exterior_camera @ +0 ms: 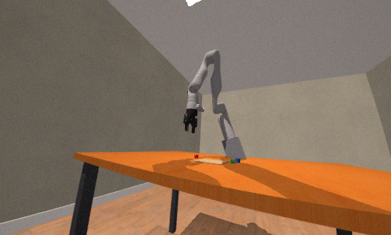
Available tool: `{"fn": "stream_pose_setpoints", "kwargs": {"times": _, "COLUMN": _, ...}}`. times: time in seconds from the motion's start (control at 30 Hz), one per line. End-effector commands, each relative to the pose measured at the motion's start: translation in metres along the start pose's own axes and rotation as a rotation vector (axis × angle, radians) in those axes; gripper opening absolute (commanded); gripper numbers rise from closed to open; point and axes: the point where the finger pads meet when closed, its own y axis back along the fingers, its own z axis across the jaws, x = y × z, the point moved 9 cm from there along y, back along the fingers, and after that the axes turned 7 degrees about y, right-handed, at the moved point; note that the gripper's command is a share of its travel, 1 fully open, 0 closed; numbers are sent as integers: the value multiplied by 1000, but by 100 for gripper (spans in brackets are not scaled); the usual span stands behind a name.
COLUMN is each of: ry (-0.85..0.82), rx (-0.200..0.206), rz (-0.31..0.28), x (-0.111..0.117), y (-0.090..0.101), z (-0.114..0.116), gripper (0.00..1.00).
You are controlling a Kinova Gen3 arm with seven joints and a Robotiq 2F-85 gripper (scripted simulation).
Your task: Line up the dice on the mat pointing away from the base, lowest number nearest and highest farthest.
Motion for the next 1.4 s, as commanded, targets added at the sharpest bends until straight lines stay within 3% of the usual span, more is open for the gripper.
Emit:
{"fn": "stream_pose_setpoints", "kwargs": {"times": 0.0, "ry": -38, "rx": -3, "rz": 23, "x": -11, "y": 1, "z": -21, "gripper": 100}}
{"fn": "stream_pose_setpoints", "kwargs": {"times": 0.33, "ry": -28, "rx": -2, "rz": 33, "x": -15, "y": 0, "z": -40, "gripper": 100}}
{"fn": "stream_pose_setpoints", "kwargs": {"times": 1.0, "ry": -28, "rx": -1, "rz": 33, "x": -15, "y": -1, "z": -41, "gripper": 100}}
{"fn": "stream_pose_setpoints", "kwargs": {"times": 1.37, "ry": -28, "rx": -1, "rz": 33, "x": -14, "y": -21, "z": -41, "gripper": 100}}
